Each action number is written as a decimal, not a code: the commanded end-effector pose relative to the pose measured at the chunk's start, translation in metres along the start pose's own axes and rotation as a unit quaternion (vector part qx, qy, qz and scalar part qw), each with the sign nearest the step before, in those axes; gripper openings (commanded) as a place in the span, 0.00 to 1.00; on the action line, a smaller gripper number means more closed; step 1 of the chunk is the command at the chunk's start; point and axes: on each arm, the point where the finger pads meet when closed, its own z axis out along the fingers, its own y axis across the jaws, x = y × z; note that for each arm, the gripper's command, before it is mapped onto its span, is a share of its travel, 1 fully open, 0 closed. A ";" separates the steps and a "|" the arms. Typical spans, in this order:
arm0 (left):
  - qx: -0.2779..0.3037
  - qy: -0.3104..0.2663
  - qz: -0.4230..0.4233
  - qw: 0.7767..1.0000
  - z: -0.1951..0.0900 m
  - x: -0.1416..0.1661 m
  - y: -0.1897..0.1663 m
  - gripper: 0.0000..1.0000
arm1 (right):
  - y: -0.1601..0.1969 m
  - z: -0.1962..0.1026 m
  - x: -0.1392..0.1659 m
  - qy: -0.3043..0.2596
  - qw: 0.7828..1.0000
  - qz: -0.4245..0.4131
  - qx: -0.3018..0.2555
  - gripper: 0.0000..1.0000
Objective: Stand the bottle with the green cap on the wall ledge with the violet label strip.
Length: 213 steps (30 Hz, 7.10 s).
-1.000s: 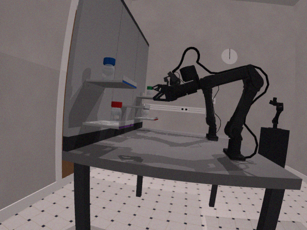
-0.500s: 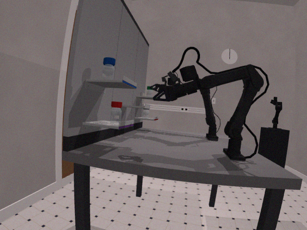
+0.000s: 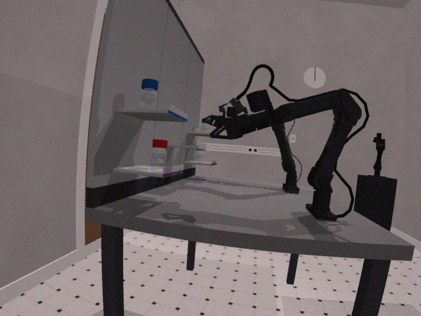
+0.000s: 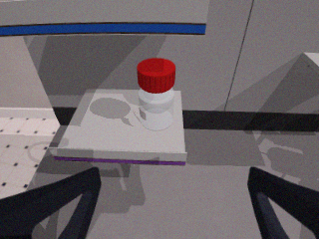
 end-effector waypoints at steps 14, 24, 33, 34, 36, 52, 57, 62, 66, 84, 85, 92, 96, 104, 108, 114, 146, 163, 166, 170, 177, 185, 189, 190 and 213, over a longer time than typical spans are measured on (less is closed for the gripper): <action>0.001 -0.031 0.005 1.000 -0.006 -0.019 -0.003 1.00 | 0.002 -0.002 -0.017 -0.011 1.000 -0.002 -0.001 0.57; 0.001 -0.031 0.005 1.000 -0.006 -0.019 -0.003 1.00 | 0.002 -0.002 -0.017 -0.011 1.000 -0.002 -0.001 0.06; 0.001 -0.031 0.005 1.000 -0.006 -0.019 -0.003 1.00 | 0.001 0.000 -0.044 -0.006 1.000 -0.001 -0.001 0.50; 0.001 -0.031 0.005 1.000 -0.006 -0.019 -0.003 1.00 | 0.001 0.000 -0.044 -0.006 1.000 -0.001 -0.001 0.50; 0.001 -0.031 0.005 1.000 -0.006 -0.019 -0.003 1.00 | 0.001 -0.001 -0.059 -0.006 1.000 -0.001 -0.001 0.50; -0.026 -0.133 0.029 0.990 -0.051 -0.097 -0.022 1.00 | 0.002 -0.003 -0.082 -0.014 1.000 -0.003 -0.001 0.50; -0.018 -0.188 0.041 0.981 -0.078 -0.139 -0.042 1.00 | 0.002 -0.004 -0.084 -0.017 1.000 -0.003 -0.001 0.50; -0.003 -0.203 0.041 0.978 -0.084 -0.152 -0.053 1.00 | 0.001 -0.003 -0.079 -0.011 1.000 -0.002 -0.001 0.50; -0.003 -0.198 0.041 0.979 -0.084 -0.150 -0.053 1.00 | 0.001 -0.005 -0.090 -0.027 0.999 0.001 0.019 0.50; -0.003 -0.198 0.041 0.979 -0.084 -0.150 -0.053 1.00 | 0.215 -0.052 -0.036 -0.019 0.996 0.036 0.084 0.50; -0.003 -0.198 0.041 0.979 -0.084 -0.150 -0.053 1.00 | 0.215 -0.052 -0.036 -0.019 0.996 0.036 0.084 0.50; -0.003 -0.198 0.041 0.979 -0.084 -0.150 -0.053 1.00 | 0.341 -0.134 0.004 0.000 0.999 0.033 0.037 0.50; -0.003 -0.198 0.041 0.979 -0.084 -0.150 -0.053 1.00 | 0.371 -0.166 0.018 0.006 0.999 0.028 0.023 0.50; -0.003 -0.198 0.041 0.979 -0.084 -0.150 -0.053 1.00 | 0.393 -0.190 0.030 0.013 1.000 0.019 0.000 0.50; -0.003 -0.198 0.041 0.979 -0.084 -0.150 -0.053 1.00 | 0.402 -0.190 0.027 0.009 0.999 0.017 -0.030 0.50; -0.003 -0.198 0.041 0.979 -0.084 -0.150 -0.053 1.00 | 0.410 -0.191 0.024 -0.009 0.991 0.014 -0.134 0.50; -0.003 -0.198 0.041 0.979 -0.084 -0.150 -0.053 1.00 | 0.395 -0.193 0.016 -0.012 0.983 0.008 -0.184 0.50; -0.003 -0.198 0.041 0.979 -0.084 -0.150 -0.053 1.00 | 0.398 -0.183 0.014 -0.019 0.982 0.013 -0.187 0.50; -0.003 -0.198 0.041 0.979 -0.084 -0.150 -0.053 1.00 | 0.401 -0.176 0.013 -0.022 0.982 0.015 -0.188 0.50; -0.003 -0.198 0.041 0.979 -0.084 -0.150 -0.053 1.00 | 0.404 -0.170 0.012 -0.024 0.982 0.017 -0.188 0.50; -0.003 -0.198 0.041 0.979 -0.084 -0.150 -0.053 1.00 | 0.415 -0.140 0.008 -0.032 0.981 0.025 -0.188 0.50; -0.003 -0.198 0.041 0.979 -0.084 -0.150 -0.053 1.00 | 0.424 -0.116 0.008 -0.033 0.982 0.025 -0.185 0.50; -0.003 -0.198 0.041 0.979 -0.084 -0.150 -0.053 1.00 | 0.424 -0.113 0.008 -0.035 0.982 0.025 -0.184 0.50; -0.003 -0.198 0.041 0.979 -0.084 -0.150 -0.053 1.00 | 0.424 -0.113 0.008 -0.035 0.982 0.025 -0.183 0.50; -0.003 -0.198 0.041 0.979 -0.084 -0.150 -0.053 1.00 | 0.423 -0.114 0.022 -0.052 0.981 0.031 -0.184 0.50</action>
